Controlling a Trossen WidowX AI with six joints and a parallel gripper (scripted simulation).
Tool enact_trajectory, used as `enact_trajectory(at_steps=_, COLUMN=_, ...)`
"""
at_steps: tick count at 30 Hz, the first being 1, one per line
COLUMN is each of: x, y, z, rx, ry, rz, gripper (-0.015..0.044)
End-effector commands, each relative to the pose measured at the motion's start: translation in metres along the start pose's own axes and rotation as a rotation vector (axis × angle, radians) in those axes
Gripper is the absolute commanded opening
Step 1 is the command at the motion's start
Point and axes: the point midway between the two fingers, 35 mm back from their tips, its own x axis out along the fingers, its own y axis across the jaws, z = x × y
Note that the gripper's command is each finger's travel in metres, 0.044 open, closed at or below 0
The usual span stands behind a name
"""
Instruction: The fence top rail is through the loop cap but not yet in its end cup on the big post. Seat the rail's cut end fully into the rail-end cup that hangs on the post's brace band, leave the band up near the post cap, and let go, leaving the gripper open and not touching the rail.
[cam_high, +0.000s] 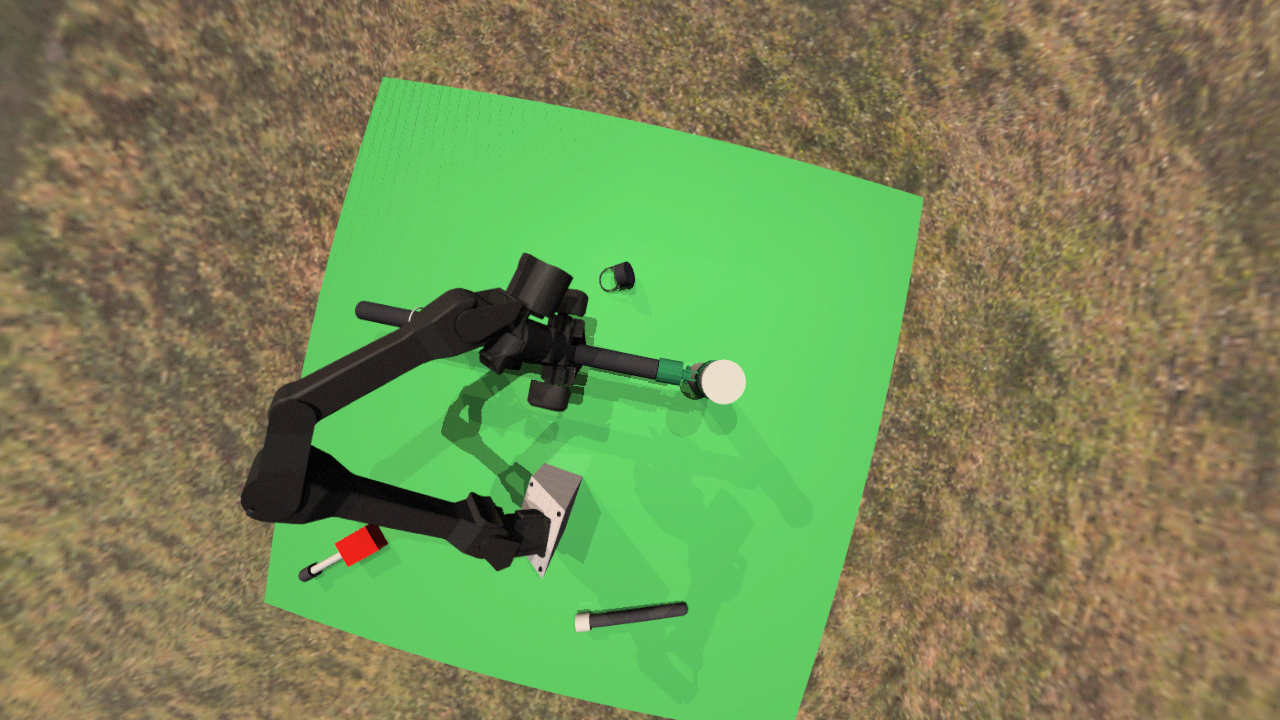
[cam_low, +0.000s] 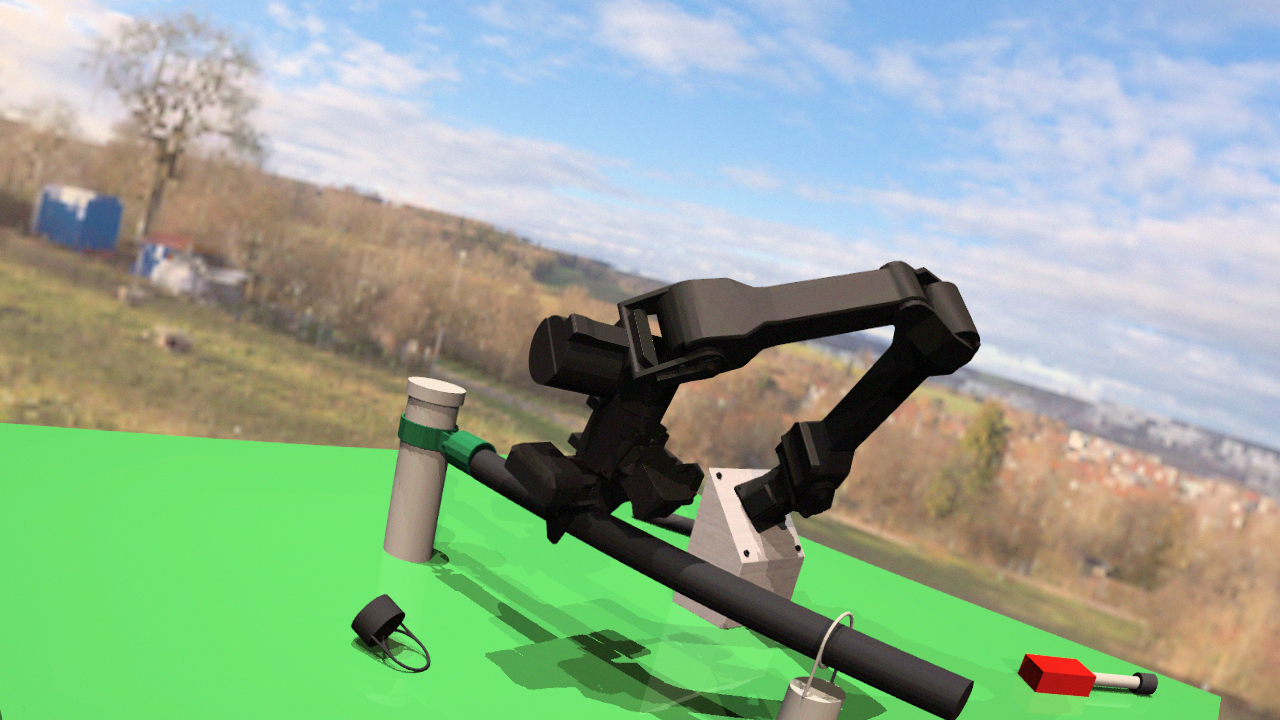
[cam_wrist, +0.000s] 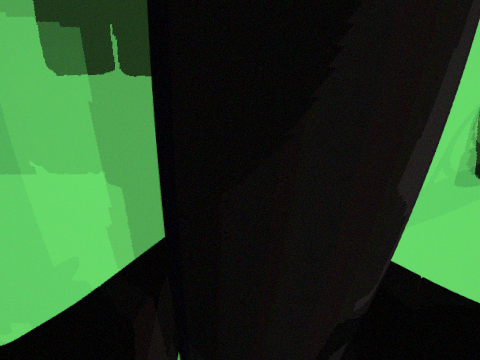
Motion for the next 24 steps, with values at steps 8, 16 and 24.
enact_trajectory(at_steps=8, x=0.0000, y=0.0000, z=0.0000, rx=0.000, ry=0.000, rz=0.000, gripper=0.0000)
enact_trajectory(at_steps=16, x=-0.0003, y=-0.0001, z=-0.0007, rx=-0.001, ry=0.002, rz=0.000, gripper=0.0000)
enact_trajectory(at_steps=24, x=-0.0009, y=-0.0004, z=-0.0020, rx=-0.002, ry=0.005, rz=0.000, gripper=0.0000)
